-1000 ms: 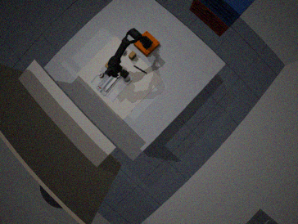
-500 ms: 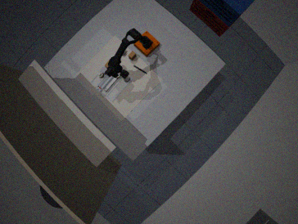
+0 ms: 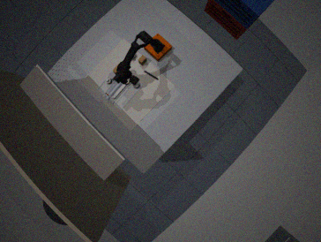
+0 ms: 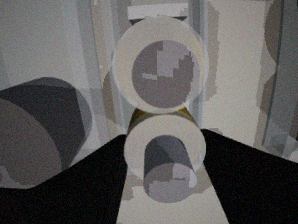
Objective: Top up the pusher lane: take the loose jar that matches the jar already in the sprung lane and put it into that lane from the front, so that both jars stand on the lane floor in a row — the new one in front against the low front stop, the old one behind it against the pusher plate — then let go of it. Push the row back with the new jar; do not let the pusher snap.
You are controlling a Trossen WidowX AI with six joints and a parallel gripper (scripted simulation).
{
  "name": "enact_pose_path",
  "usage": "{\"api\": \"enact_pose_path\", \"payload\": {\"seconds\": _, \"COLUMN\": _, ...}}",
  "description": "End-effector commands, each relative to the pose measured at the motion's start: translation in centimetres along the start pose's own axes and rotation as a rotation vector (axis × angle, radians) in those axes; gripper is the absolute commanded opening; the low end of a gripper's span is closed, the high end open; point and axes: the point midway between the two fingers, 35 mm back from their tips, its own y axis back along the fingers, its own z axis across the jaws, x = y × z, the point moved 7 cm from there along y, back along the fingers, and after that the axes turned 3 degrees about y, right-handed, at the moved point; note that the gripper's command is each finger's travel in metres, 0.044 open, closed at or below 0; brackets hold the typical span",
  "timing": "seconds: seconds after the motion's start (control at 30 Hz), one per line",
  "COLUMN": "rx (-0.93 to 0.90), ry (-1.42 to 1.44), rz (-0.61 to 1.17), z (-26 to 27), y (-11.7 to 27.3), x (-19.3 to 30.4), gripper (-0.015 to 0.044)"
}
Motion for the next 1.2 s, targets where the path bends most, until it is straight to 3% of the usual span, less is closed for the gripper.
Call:
{"api": "enact_pose_path", "payload": {"seconds": 0.0, "rx": 0.000, "ry": -0.005, "rz": -0.016, "z": 0.00, "y": -0.10, "x": -0.23, "gripper": 0.0000}}
{"api": "enact_pose_path", "payload": {"seconds": 1.17, "rx": 0.000, "ry": -0.005, "rz": -0.015, "z": 0.03, "y": -0.17, "x": 0.37, "gripper": 0.0000}}
